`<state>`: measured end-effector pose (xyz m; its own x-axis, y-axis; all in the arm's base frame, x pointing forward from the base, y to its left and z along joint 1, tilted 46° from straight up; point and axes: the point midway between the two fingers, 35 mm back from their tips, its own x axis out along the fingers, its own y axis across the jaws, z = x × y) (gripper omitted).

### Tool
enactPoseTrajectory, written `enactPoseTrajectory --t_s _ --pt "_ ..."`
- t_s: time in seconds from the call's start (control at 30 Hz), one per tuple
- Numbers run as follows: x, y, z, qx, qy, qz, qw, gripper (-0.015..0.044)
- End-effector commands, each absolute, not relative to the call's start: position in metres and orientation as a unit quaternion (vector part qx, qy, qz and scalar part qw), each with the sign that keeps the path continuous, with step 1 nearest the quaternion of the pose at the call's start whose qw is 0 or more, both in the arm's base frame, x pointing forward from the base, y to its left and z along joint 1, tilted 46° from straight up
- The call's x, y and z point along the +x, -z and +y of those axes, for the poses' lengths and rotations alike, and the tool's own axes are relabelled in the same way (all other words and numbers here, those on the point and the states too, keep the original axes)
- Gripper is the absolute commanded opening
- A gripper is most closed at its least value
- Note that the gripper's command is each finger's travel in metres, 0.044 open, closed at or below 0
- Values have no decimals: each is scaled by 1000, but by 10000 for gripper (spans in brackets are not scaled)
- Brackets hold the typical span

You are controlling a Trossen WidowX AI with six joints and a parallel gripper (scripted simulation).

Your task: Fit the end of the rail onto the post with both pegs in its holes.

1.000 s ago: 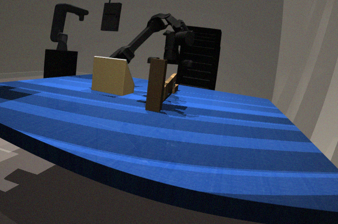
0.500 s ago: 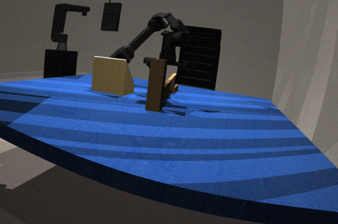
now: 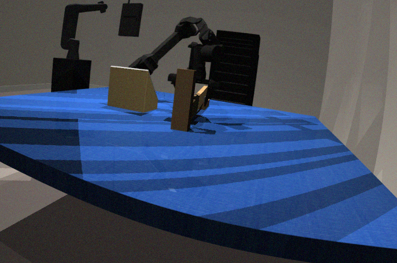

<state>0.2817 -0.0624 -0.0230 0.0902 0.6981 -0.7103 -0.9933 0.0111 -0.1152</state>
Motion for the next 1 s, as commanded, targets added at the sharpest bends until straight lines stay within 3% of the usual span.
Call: enactPoseTrajectory --t_s 0.0,0.73,0.97 --pt "282 26 -58 -307 -630 237 673 440" --pt "283 48 -34 -306 -630 236 673 440" --pt "283 48 -34 -306 -630 236 673 256"
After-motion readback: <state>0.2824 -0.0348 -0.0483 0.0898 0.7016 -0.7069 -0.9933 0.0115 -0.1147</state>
